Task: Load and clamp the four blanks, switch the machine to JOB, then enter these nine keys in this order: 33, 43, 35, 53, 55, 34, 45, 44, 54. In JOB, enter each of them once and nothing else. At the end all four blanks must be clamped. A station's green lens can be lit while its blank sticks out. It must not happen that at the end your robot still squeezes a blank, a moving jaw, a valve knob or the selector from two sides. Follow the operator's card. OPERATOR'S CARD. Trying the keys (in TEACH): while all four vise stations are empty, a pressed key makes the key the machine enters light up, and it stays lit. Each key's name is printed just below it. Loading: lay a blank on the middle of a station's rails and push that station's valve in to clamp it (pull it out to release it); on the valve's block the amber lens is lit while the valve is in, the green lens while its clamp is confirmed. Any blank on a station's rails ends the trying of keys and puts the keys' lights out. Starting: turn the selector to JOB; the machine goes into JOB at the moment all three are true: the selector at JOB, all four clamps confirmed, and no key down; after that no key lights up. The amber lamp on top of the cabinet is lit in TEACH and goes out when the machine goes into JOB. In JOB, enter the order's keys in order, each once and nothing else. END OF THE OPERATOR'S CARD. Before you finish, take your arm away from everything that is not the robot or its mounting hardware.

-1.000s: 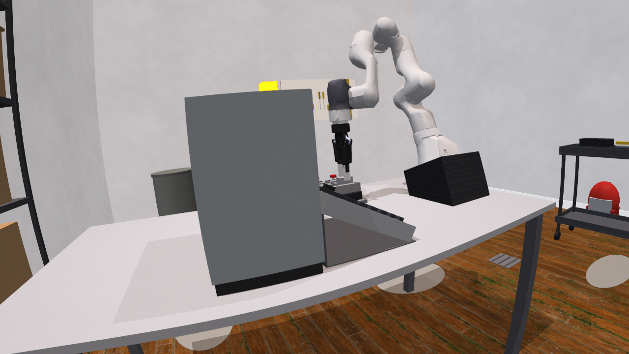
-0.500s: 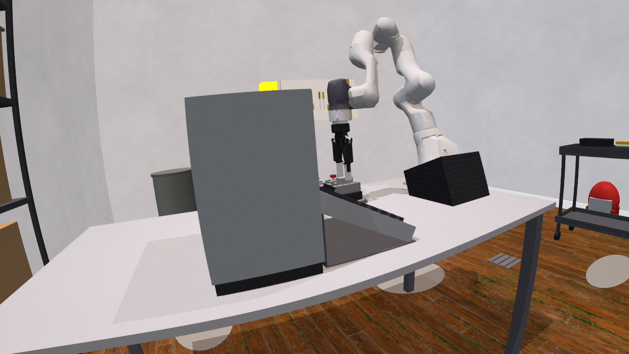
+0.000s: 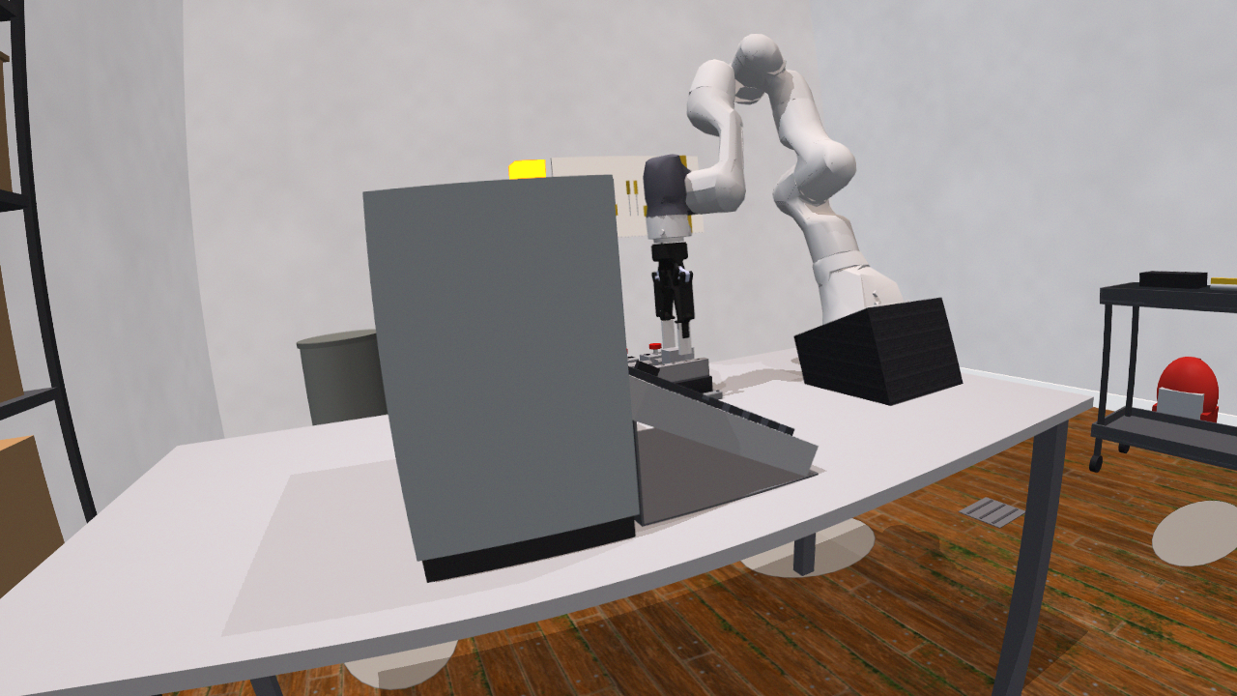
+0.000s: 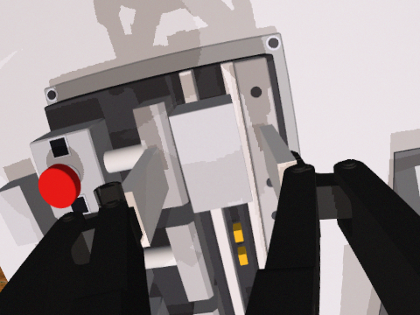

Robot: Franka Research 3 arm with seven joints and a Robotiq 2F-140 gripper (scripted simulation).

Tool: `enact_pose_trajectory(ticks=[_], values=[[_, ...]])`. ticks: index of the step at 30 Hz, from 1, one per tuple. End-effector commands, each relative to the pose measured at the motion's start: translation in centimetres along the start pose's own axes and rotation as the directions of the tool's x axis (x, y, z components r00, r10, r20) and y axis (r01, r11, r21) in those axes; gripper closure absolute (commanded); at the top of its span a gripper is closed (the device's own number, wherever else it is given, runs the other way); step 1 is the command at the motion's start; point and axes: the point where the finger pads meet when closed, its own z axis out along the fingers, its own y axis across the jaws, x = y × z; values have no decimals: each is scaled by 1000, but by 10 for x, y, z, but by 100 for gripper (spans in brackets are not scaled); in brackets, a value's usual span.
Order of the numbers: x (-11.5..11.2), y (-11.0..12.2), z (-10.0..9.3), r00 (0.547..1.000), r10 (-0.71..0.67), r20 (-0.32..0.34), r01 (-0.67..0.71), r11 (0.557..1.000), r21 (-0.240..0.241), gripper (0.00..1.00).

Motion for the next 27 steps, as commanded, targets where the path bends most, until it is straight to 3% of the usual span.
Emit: enact_pose_trajectory(ticks=[1,16,27], values=[[-1,-1,0,1000,3,4,-3,1000,0,60],[-1,-1,-4,1000,3,4,-3,1000,0,60],[-1,-1,-38,1000,3,4,-3,1000,0,60]])
